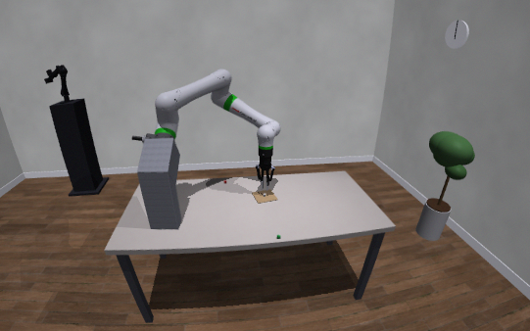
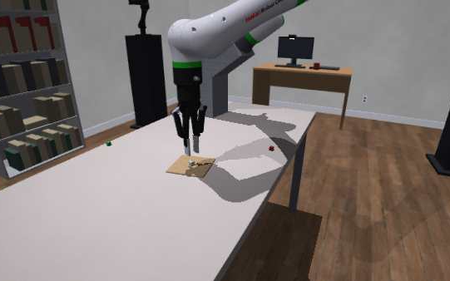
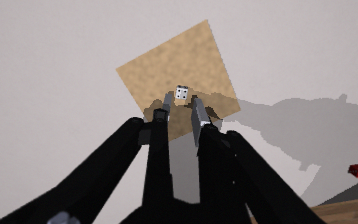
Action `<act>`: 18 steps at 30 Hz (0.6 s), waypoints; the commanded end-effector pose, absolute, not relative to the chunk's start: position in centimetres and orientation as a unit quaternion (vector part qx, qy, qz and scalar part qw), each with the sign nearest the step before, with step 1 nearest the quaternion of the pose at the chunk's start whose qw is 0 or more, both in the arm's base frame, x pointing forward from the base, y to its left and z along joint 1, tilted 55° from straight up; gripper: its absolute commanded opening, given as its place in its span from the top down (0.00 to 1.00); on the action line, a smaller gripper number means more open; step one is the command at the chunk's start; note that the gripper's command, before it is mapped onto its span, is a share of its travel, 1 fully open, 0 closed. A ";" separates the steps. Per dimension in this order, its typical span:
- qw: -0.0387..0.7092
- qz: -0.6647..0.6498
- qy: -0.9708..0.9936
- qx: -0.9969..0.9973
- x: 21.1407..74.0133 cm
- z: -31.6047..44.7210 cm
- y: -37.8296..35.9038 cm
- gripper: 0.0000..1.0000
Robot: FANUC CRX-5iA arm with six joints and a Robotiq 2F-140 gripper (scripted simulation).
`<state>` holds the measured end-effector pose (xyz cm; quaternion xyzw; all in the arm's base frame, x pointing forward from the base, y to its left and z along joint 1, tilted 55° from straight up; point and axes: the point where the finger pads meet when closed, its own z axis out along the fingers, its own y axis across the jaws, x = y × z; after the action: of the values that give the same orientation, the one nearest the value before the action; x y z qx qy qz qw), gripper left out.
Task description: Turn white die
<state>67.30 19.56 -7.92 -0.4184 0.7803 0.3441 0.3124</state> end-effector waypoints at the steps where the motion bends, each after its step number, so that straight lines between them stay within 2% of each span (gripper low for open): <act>1: 0.313 0.344 0.780 -0.418 67.4 -8.1 19.8 0.73; 18: 0.313 0.344 0.780 -0.418 67.8 -9.2 21.3 0.73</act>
<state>67.72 21.23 -9.11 -0.4184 0.7803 0.3441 0.3124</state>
